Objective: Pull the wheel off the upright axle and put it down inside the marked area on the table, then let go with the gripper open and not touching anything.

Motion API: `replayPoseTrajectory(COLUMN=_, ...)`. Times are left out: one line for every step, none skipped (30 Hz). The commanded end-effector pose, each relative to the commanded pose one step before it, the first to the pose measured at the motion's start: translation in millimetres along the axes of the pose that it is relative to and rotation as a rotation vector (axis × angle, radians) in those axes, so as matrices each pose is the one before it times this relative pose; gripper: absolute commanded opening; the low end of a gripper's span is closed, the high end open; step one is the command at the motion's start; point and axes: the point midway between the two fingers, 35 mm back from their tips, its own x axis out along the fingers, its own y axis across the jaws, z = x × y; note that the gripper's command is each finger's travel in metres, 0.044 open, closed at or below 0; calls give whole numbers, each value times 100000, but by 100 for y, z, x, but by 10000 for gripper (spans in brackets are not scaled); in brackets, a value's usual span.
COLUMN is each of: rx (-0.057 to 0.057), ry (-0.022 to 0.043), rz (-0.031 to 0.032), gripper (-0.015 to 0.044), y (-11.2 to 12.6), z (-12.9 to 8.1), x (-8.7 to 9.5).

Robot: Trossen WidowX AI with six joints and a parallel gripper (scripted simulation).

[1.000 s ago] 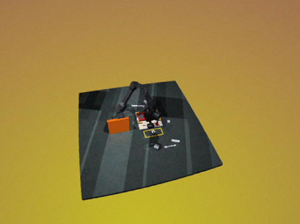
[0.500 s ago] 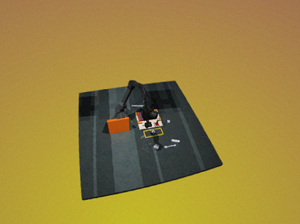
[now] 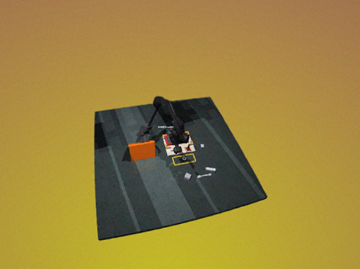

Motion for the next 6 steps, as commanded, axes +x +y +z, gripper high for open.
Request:
replayPoseTrajectory(rx=-531, ry=538, rz=-49, gripper=440, y=15, z=-115, x=23)
replayPoseTrajectory(rx=0, ry=0, rz=0, gripper=440, y=0, z=0, x=0)
replayPoseTrajectory(rx=0, ry=0, rz=0, gripper=440, y=0, z=0, x=0)
replayPoseTrajectory(rx=0, ry=0, rz=0, gripper=440, y=0, z=0, x=0)
replayPoseTrajectory(rx=0, ry=0, rz=0, gripper=440, y=0, z=0, x=0)
replayPoseTrajectory(rx=0, ry=0, rz=0, gripper=440, y=0, z=0, x=0)
